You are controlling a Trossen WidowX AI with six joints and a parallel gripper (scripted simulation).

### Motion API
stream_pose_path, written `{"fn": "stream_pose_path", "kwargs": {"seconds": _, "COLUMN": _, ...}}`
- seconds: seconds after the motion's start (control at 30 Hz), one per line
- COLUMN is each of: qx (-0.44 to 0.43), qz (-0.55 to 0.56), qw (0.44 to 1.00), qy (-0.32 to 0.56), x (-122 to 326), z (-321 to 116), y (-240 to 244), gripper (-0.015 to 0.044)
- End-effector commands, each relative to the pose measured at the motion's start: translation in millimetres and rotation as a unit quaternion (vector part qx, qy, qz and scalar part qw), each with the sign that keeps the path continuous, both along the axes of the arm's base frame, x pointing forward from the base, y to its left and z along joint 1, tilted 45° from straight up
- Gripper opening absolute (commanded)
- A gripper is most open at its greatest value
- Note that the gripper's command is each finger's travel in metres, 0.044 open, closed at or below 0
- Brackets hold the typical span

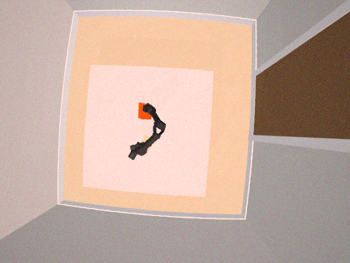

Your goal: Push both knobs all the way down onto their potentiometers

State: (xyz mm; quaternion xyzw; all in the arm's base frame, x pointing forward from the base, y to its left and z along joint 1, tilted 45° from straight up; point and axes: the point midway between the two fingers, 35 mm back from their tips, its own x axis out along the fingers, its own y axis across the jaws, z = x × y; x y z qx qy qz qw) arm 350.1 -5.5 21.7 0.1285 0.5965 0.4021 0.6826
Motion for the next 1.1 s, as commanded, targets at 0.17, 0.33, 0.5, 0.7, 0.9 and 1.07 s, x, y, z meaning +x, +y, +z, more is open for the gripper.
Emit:
{"fn": "stream_pose_path", "kwargs": {"seconds": 0.17, "qx": 0.000, "qz": 0.004, "qw": 1.000, "qy": -0.002, "x": 0.9, "z": -2.8, "y": 5.6, "gripper": 0.0000}}
{"fn": "stream_pose_path", "kwargs": {"seconds": 0.33, "qx": 0.000, "qz": 0.004, "qw": 1.000, "qy": -0.002, "x": 0.9, "z": -3.7, "y": 6.5, "gripper": 0.0000}}
{"fn": "stream_pose_path", "kwargs": {"seconds": 0.5, "qx": 0.000, "qz": 0.004, "qw": 1.000, "qy": -0.002, "x": 0.8, "z": -4.8, "y": 7.6, "gripper": 0.0000}}
{"fn": "stream_pose_path", "kwargs": {"seconds": 0.7, "qx": 0.000, "qz": 0.004, "qw": 1.000, "qy": -0.002, "x": 0.8, "z": -4.8, "y": 7.6, "gripper": 0.0000}}
{"fn": "stream_pose_path", "kwargs": {"seconds": 0.9, "qx": 0.000, "qz": 0.004, "qw": 1.000, "qy": -0.002, "x": 0.8, "z": -5.3, "y": 8.1, "gripper": 0.0000}}
{"fn": "stream_pose_path", "kwargs": {"seconds": 1.07, "qx": 0.000, "qz": 0.004, "qw": 1.000, "qy": -0.002, "x": 0.8, "z": -5.3, "y": 8.1, "gripper": 0.0000}}
